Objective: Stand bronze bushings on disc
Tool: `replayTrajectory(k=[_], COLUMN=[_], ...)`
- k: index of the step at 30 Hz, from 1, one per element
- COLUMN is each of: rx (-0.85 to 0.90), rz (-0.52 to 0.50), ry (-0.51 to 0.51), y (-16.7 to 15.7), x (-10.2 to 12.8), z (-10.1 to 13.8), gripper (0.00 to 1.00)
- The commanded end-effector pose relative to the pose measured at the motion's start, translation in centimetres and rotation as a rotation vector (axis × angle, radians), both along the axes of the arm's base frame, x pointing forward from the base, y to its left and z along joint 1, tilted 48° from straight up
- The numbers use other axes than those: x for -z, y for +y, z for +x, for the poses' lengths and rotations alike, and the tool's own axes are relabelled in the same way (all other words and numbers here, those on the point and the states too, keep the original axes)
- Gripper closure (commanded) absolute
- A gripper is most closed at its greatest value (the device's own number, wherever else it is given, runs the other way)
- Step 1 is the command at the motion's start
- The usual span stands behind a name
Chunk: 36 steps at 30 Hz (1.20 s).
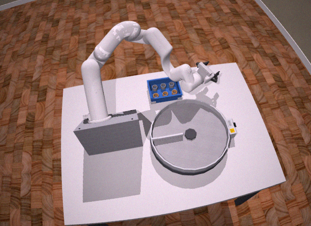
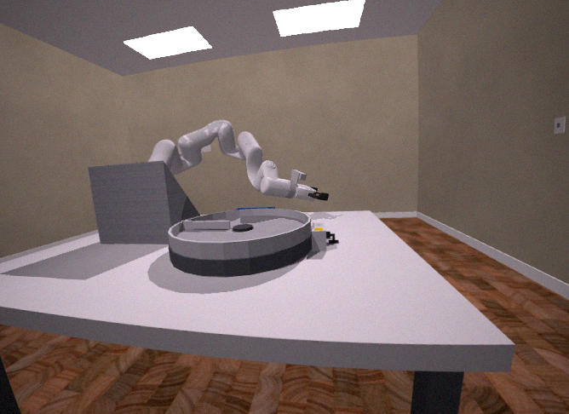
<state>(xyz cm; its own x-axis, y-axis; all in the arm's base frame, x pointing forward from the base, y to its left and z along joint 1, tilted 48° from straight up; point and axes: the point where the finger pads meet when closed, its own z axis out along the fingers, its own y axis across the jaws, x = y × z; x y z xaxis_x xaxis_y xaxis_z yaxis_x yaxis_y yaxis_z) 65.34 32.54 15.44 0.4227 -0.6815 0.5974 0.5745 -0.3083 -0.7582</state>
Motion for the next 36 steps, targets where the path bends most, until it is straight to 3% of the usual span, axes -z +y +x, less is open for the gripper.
replayTrajectory(k=[1,22,32,34,36], rx=[0.002,-0.009,-0.158,-0.158,-0.213], rz=[0.001,-0.007,-0.121,-0.121,-0.167], ry=[-0.003,0.004,0.119,0.119,0.173], y=[-0.1,-0.4,-5.4,-5.4,-7.7], x=[-0.2,0.1,4.5,4.5,6.4], z=[0.1,0.0,-1.7,-1.7,-2.8], gripper=[0.00,0.00,0.00,0.00,0.00])
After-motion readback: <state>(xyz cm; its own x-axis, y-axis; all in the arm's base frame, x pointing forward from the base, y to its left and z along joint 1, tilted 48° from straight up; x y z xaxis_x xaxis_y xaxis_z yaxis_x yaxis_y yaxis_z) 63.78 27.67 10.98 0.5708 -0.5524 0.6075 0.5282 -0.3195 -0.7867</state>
